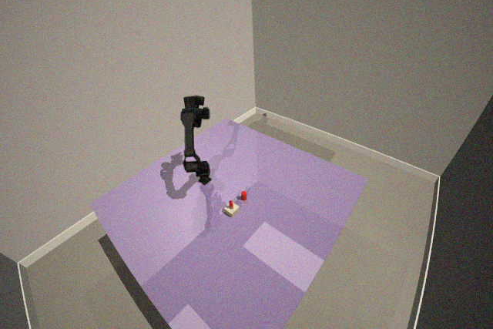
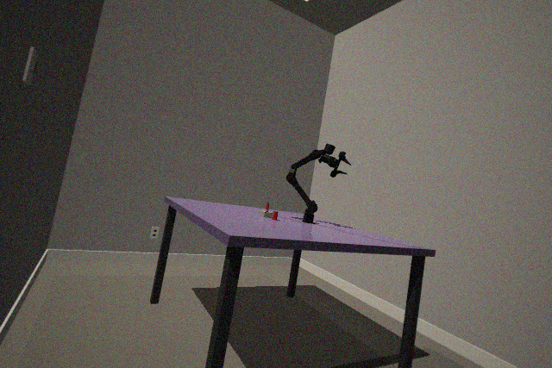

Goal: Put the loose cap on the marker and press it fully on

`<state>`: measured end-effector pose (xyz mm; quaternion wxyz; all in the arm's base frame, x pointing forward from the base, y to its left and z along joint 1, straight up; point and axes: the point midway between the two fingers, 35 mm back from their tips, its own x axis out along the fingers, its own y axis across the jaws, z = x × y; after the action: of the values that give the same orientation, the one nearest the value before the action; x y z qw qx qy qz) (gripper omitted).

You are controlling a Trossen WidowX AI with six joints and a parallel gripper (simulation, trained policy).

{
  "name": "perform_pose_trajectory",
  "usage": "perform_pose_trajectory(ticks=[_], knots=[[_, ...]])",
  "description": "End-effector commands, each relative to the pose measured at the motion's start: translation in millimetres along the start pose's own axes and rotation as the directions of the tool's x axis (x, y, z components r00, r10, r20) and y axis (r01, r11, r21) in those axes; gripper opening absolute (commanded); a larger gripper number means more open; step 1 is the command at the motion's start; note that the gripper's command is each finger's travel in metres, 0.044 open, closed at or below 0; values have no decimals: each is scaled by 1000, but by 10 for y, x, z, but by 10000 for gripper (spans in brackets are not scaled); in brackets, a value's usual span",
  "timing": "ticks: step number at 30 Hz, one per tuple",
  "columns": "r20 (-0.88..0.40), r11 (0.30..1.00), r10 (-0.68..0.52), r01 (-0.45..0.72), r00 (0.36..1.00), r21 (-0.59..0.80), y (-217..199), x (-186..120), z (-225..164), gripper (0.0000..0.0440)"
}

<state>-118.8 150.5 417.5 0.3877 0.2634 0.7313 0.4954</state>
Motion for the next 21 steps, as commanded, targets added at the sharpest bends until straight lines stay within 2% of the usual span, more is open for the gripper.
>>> perform_pose_trajectory(ticks=[1, 21], knots=[[25, 999, -29, 28, 999, 15, -43, 52, 45, 324], [182, 983, -170, 154, 969, 96, -231, 306, 372, 324]])
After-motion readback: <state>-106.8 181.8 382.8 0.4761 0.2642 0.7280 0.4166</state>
